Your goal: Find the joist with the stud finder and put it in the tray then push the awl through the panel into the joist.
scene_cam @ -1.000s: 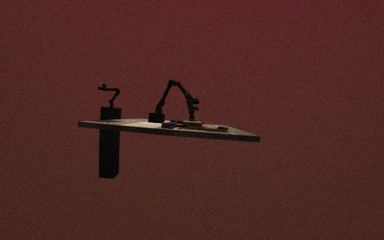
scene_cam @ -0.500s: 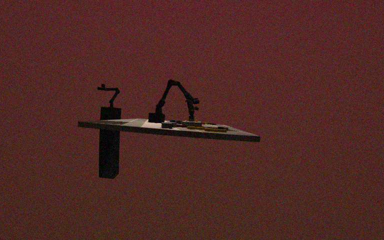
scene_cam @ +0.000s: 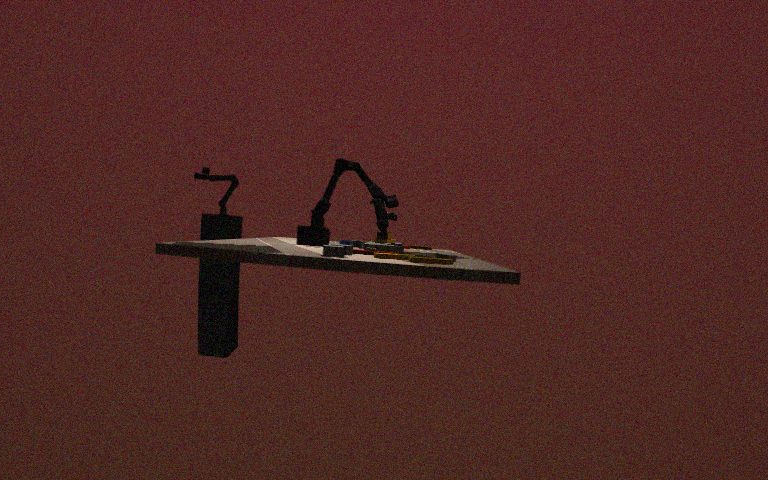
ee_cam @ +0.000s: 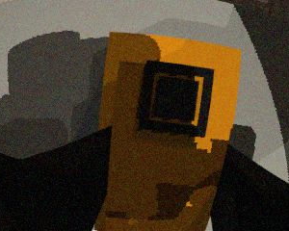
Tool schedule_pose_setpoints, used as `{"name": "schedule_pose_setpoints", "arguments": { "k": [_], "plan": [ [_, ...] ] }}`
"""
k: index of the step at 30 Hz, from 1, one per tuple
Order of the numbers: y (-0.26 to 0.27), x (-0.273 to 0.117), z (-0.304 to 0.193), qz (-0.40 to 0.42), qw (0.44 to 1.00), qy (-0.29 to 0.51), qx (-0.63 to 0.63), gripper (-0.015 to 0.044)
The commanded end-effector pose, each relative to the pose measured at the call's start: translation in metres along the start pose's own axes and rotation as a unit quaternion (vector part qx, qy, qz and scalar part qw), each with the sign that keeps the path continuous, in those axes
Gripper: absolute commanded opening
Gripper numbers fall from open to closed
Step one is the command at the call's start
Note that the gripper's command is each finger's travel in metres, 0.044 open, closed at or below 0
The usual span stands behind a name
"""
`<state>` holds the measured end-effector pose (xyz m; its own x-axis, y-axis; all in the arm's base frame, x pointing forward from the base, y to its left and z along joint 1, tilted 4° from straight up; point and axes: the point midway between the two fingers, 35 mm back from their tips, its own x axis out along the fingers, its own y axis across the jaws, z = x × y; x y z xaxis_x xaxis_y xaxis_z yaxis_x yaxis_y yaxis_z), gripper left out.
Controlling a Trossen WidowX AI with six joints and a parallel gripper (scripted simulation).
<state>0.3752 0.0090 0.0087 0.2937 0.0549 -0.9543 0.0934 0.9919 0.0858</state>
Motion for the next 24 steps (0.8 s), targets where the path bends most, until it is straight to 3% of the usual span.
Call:
{"name": "schedule_pose_setpoints", "arguments": {
  "k": [1,24],
  "plan": [
    [-0.009,0.000,-0.001,-0.004,1.000,0.000,-0.001,0.0000],
    [-0.045,0.000,-0.001,-0.005,1.000,0.000,-0.001,0.0000]
  ]
}}
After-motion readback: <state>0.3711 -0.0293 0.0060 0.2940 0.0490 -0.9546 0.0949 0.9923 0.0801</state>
